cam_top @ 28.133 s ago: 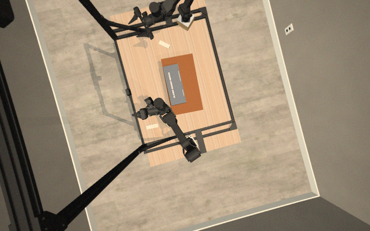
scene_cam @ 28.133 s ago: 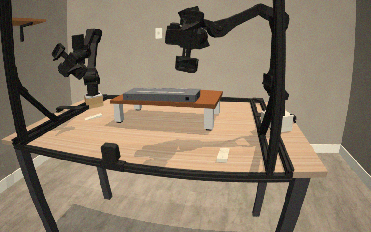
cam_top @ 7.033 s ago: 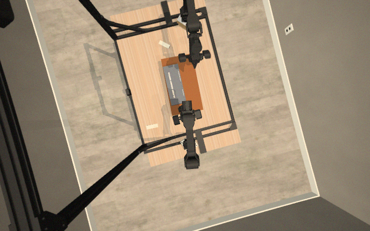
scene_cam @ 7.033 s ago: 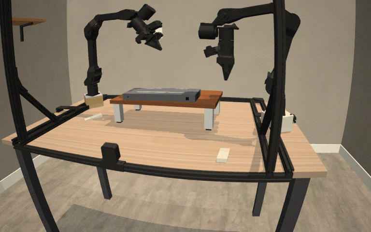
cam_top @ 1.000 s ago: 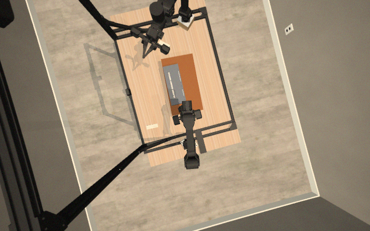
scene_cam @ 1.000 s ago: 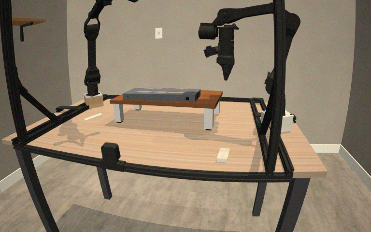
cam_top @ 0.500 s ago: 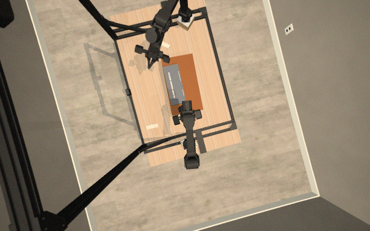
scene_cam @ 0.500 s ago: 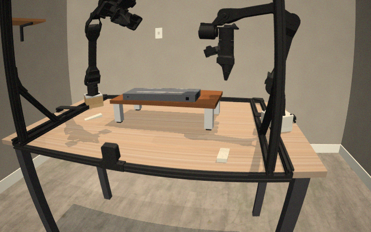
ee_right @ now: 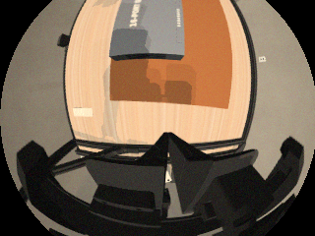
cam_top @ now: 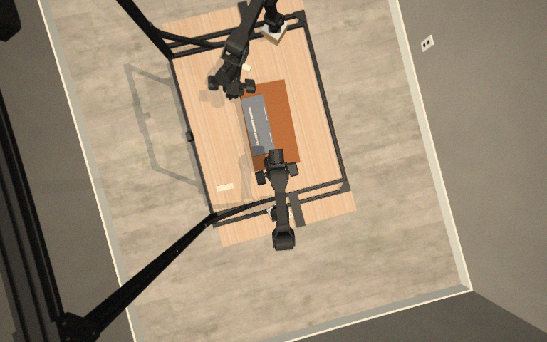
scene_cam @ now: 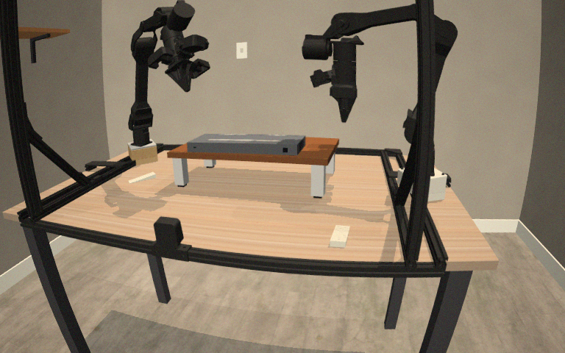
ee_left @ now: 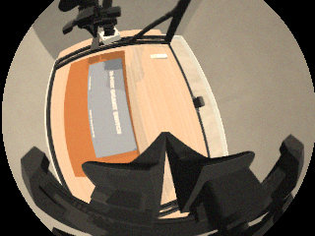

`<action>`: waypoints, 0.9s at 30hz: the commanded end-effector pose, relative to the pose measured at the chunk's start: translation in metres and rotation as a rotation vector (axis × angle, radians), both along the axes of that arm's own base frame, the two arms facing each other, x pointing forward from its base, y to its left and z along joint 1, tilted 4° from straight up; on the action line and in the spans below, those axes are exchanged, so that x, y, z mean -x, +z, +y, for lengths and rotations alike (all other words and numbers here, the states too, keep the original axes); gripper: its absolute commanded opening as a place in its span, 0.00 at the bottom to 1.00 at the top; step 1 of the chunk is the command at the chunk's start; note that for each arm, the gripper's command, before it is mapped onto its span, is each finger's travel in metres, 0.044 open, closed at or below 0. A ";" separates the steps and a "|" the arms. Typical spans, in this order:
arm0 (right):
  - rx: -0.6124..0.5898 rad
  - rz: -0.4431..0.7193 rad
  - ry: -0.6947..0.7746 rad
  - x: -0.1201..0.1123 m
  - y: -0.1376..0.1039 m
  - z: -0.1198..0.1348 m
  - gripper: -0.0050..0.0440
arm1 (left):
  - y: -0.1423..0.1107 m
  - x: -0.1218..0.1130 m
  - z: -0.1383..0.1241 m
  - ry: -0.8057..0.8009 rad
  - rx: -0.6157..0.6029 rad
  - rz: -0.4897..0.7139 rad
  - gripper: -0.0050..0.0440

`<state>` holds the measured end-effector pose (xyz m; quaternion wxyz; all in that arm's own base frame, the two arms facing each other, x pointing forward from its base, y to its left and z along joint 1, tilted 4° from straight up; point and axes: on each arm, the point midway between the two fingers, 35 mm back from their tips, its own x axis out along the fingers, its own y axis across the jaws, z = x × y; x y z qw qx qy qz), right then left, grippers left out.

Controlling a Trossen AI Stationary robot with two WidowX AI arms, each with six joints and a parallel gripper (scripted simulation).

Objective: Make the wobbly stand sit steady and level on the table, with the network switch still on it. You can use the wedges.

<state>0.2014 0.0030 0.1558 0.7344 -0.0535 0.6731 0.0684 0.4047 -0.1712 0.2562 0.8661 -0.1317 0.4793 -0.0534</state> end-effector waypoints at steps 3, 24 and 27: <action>0.000 0.000 0.000 0.000 0.000 0.000 0.10 | -0.028 0.007 0.003 0.016 -0.022 0.099 0.10; 0.000 0.000 0.000 0.000 0.000 0.000 0.10 | -0.103 0.068 0.027 0.107 -0.166 0.528 0.10; 0.000 0.000 0.000 0.000 0.000 0.000 0.10 | -0.103 0.068 0.027 0.107 -0.166 0.528 0.10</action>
